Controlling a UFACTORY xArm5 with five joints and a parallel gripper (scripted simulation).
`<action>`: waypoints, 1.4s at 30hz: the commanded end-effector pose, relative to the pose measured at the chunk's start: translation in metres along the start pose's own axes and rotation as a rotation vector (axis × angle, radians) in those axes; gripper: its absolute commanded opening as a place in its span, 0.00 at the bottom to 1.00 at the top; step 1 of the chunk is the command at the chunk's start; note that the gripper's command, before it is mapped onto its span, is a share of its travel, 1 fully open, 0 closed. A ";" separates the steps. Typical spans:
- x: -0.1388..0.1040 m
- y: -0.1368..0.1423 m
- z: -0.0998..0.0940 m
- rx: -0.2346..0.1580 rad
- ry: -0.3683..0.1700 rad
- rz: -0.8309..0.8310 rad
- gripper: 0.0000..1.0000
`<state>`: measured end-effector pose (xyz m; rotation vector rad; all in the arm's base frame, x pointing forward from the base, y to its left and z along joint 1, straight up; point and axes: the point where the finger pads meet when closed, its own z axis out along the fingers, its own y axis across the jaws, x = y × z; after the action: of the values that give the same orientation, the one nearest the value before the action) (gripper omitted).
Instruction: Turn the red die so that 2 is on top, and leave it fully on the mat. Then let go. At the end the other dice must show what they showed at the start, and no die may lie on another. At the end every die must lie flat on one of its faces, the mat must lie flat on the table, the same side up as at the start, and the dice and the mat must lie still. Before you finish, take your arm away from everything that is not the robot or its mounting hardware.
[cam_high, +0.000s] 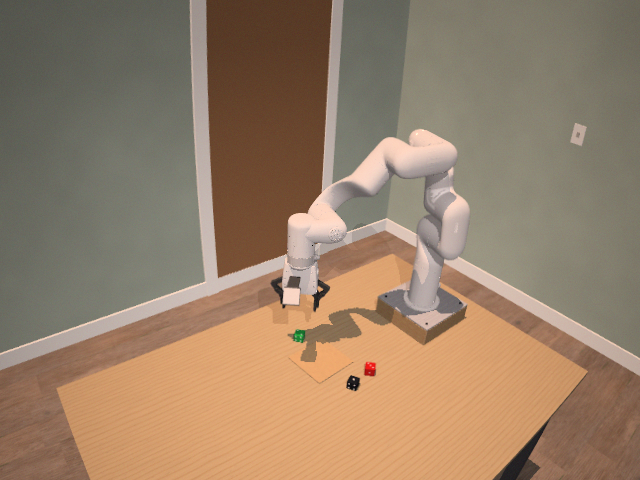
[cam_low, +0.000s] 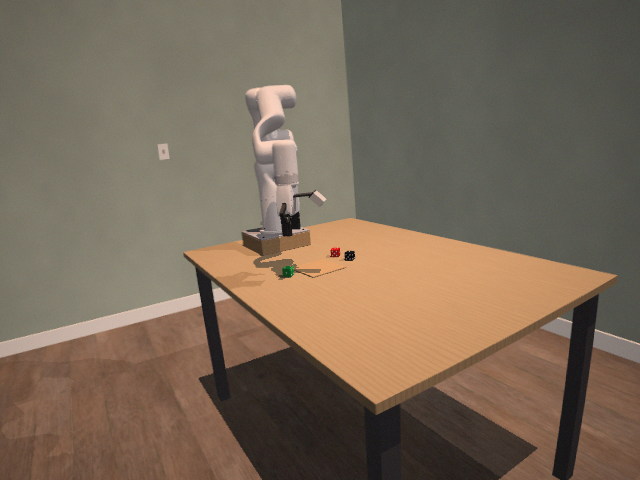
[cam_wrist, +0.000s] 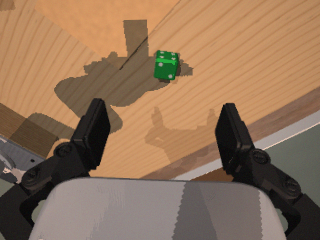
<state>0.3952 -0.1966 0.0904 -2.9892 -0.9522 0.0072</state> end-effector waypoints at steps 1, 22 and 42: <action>0.000 0.002 -0.001 -0.005 0.003 0.002 1.00; 0.000 0.003 0.055 -0.005 0.002 0.002 1.00; 0.000 0.004 0.098 -0.005 0.002 0.002 1.00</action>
<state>0.3961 -0.1991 -0.0081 -2.9921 -0.9493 0.0041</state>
